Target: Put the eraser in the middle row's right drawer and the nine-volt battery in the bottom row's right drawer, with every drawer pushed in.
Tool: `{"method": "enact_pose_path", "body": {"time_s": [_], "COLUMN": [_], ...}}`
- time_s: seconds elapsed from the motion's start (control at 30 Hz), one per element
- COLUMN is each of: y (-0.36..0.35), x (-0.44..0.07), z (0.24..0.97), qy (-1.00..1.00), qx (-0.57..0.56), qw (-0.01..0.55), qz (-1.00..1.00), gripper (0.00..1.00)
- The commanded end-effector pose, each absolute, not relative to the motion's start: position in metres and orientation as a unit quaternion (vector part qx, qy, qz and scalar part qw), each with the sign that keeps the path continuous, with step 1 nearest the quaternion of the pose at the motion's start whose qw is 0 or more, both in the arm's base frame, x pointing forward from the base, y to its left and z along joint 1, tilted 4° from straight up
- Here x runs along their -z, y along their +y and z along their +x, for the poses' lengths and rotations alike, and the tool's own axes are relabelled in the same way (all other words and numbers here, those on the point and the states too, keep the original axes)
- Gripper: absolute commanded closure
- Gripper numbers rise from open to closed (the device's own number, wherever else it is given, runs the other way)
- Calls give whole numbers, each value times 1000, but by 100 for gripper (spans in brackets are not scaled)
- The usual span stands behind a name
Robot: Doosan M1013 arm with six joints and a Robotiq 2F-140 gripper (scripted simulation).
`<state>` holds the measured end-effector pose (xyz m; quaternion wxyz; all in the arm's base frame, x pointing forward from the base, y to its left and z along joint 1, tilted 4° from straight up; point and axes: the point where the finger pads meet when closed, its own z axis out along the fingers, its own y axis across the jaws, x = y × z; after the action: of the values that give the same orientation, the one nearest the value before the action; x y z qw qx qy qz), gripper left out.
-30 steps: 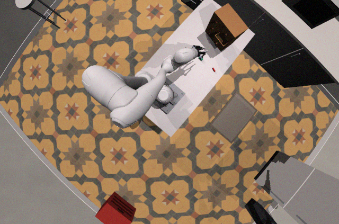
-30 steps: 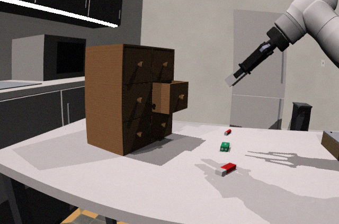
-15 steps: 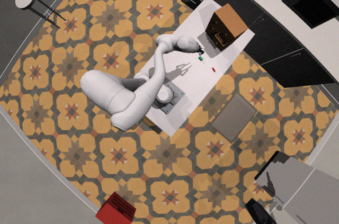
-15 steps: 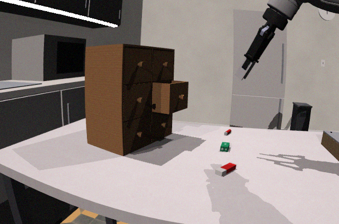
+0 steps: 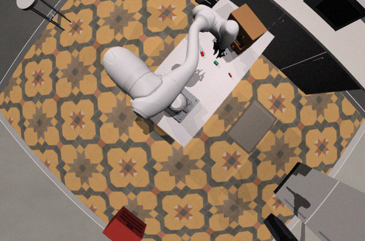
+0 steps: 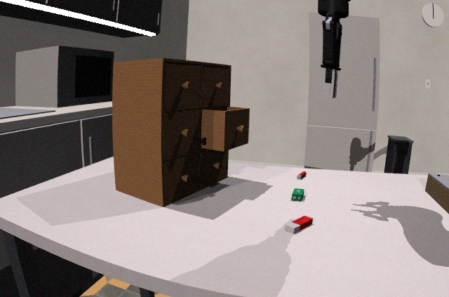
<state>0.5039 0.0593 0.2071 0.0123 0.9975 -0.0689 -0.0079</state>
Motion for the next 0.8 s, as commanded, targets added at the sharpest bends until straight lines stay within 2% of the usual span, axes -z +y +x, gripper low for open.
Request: {"method": "enact_pose_path", "body": {"time_s": [0.0, 0.67, 0.77], "y": [57, 57, 68], "x": [-207, -207, -194], "z": [502, 502, 507], "qy": [-68, -67, -20], "qx": [30, 34, 34], "qw": [9, 9, 7], "qz": [997, 997, 999], "gripper": [80, 80, 80]}}
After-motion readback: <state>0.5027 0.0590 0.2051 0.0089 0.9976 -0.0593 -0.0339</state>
